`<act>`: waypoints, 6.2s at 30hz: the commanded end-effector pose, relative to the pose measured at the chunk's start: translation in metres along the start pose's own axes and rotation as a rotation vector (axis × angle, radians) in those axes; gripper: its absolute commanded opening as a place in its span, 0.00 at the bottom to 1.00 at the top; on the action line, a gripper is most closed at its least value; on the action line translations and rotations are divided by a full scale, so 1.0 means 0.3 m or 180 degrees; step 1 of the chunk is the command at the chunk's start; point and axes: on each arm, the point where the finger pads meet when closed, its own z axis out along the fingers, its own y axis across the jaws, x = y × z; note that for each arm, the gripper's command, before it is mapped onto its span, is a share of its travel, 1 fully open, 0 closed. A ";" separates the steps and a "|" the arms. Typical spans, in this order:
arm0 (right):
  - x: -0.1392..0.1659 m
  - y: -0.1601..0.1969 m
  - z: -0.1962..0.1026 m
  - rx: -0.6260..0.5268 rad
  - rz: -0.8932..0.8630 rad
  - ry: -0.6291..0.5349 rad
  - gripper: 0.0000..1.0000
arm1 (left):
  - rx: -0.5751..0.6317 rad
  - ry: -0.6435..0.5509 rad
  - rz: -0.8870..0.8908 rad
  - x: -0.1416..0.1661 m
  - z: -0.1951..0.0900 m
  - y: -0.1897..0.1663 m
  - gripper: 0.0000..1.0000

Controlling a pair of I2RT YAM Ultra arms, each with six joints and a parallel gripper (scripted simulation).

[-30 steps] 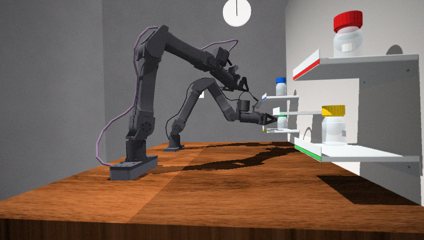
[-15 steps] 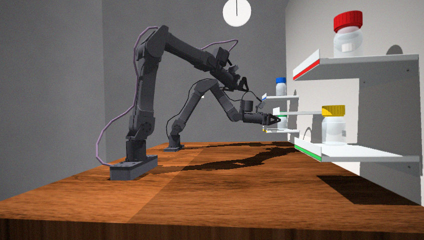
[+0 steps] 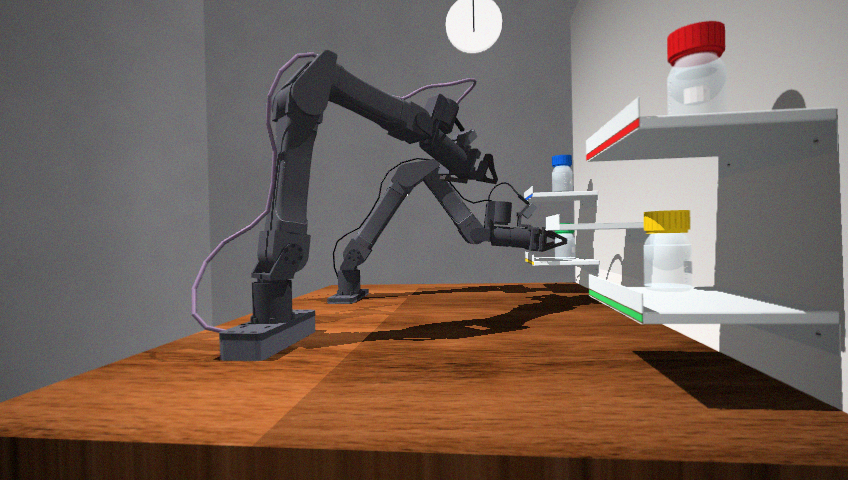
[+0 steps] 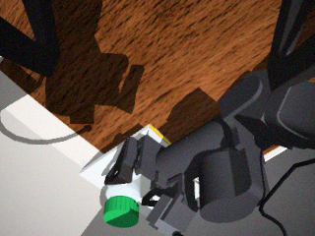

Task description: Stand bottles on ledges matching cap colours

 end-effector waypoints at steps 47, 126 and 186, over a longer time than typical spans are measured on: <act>-0.040 -0.012 -0.016 0.0048 0.0009 -0.0060 1.00 | -0.0126 0.0185 -0.0028 0.047 -0.026 0.046 0.50; -0.040 -0.012 -0.016 0.0048 0.0009 -0.0060 1.00 | 0.0007 -0.0020 0.0009 -0.199 -0.233 0.024 0.50; -0.040 -0.012 -0.016 0.0048 0.0009 -0.0060 1.00 | 0.0009 -0.0041 0.0014 -0.169 -0.558 0.022 0.50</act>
